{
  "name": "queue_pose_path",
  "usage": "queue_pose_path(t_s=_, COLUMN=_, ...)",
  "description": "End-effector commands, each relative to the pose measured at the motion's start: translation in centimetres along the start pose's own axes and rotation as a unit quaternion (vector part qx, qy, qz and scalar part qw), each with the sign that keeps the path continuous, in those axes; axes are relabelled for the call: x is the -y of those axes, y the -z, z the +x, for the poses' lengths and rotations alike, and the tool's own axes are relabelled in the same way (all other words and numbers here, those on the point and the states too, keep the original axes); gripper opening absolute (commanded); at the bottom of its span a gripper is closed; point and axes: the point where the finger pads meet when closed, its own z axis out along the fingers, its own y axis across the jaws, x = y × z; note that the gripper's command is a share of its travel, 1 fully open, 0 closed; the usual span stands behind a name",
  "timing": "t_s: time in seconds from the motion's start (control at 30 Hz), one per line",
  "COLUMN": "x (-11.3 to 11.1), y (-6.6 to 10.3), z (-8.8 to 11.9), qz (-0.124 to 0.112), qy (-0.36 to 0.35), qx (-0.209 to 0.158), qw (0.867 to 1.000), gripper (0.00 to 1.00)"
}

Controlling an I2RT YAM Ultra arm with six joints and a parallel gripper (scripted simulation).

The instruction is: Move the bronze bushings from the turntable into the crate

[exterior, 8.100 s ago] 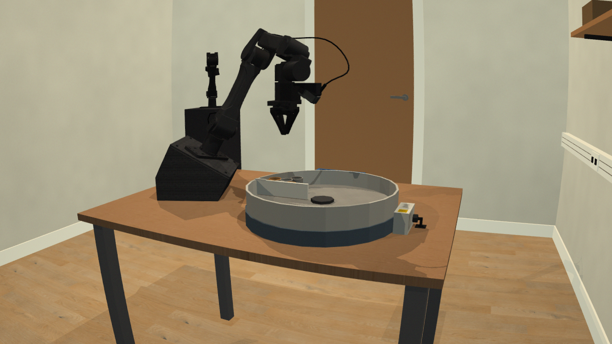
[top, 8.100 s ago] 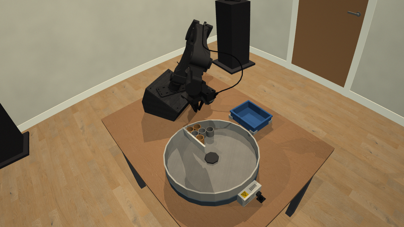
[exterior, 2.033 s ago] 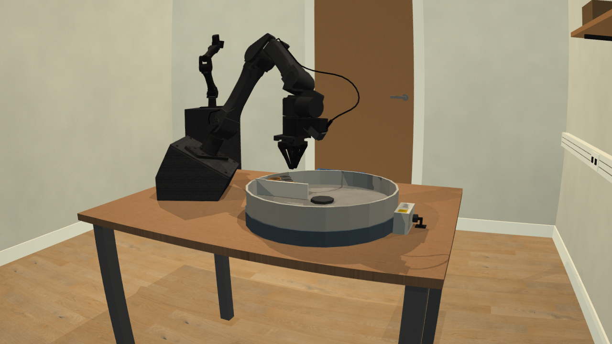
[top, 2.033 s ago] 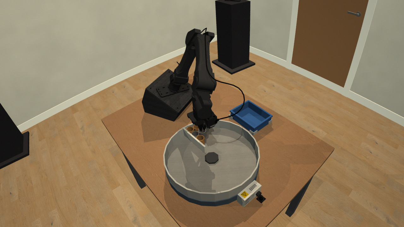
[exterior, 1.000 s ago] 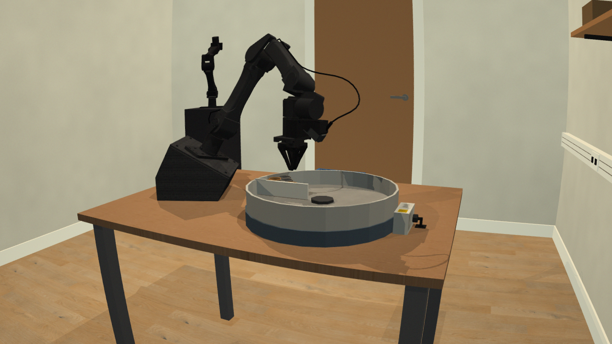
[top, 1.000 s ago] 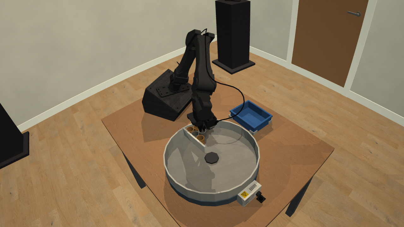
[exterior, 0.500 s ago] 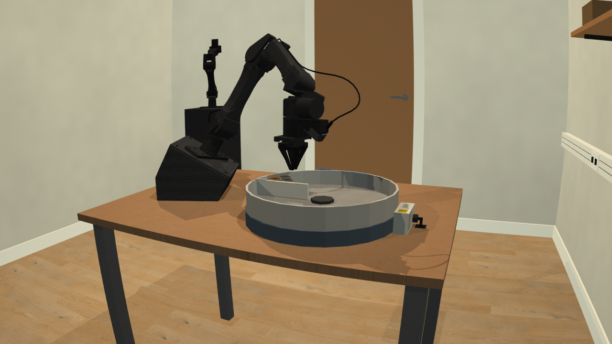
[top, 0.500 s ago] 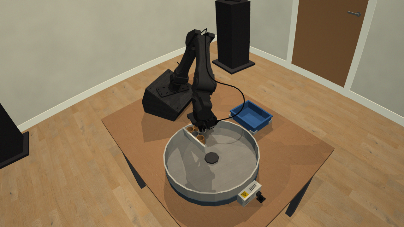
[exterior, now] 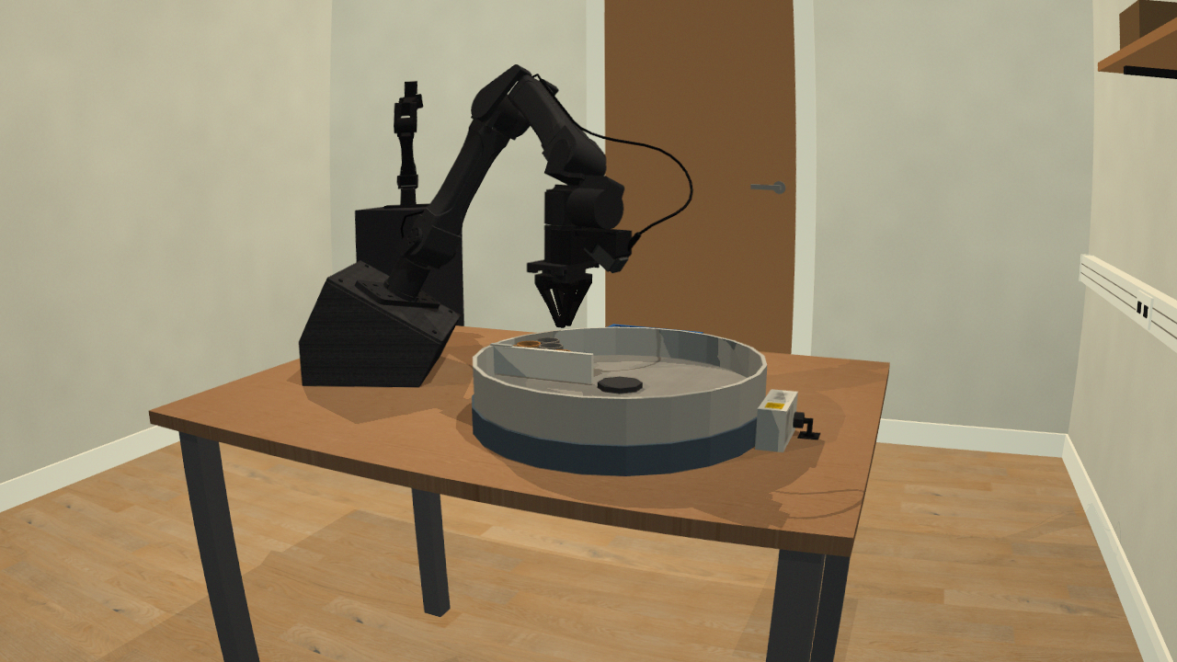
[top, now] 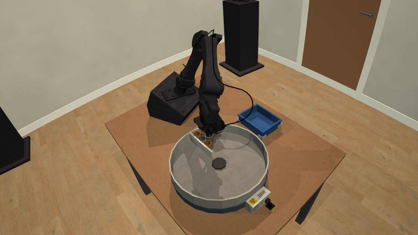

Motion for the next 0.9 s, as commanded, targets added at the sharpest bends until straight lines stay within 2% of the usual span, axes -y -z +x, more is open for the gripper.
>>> queue_pose_path(t_s=0.0, x=0.0, y=1.8, z=-1.5, qz=0.012, qy=0.006, qx=0.031, qw=0.999, gripper=0.15)
queue_pose_path(t_s=0.1, x=0.0, y=1.7, z=-1.5, qz=0.012, qy=0.005, qx=0.029, qw=0.999, gripper=0.15)
queue_pose_path(t_s=0.23, x=0.0, y=0.8, z=-1.2, qz=0.007, qy=0.001, qx=0.012, qw=1.000, gripper=0.15)
queue_pose_path(t_s=0.33, x=0.1, y=0.9, z=-1.3, qz=0.008, qy=0.001, qx=0.013, qw=1.000, gripper=0.15)
queue_pose_path(t_s=0.37, x=0.1, y=1.9, z=-1.6, qz=0.014, qy=0.003, qx=0.029, qw=0.999, gripper=0.15)
queue_pose_path(t_s=0.87, x=0.1, y=1.9, z=-1.6, qz=0.013, qy=0.003, qx=0.029, qw=0.999, gripper=0.15)
